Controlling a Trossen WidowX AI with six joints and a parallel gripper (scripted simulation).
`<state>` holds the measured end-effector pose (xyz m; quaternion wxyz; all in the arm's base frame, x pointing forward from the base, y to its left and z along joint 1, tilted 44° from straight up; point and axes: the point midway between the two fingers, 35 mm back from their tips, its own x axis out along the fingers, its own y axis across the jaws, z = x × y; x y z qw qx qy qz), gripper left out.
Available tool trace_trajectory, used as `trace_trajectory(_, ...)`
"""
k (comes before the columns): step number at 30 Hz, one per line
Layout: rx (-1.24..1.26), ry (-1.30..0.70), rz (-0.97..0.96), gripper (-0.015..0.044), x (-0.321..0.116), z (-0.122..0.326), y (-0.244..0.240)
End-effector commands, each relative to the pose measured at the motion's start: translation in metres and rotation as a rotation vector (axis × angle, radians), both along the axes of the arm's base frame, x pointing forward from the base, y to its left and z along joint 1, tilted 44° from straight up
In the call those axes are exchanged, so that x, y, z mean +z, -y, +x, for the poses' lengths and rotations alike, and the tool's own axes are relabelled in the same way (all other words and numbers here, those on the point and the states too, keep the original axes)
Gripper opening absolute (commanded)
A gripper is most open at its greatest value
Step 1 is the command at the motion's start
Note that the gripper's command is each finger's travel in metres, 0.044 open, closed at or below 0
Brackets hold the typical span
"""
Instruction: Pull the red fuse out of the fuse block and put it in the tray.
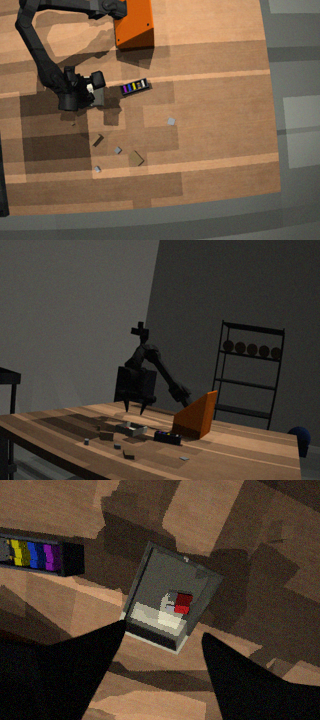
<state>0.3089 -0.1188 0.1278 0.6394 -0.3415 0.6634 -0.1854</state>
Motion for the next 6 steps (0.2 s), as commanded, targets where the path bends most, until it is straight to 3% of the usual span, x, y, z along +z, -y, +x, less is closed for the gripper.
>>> trace_trajectory(1, 0.0, 0.0, 0.0, 0.033, -0.0001, -0.0001, 0.0002)
trace_trajectory(6, 0.0, 0.0, 0.0, 0.033, -0.0001, -0.0001, 0.0002)
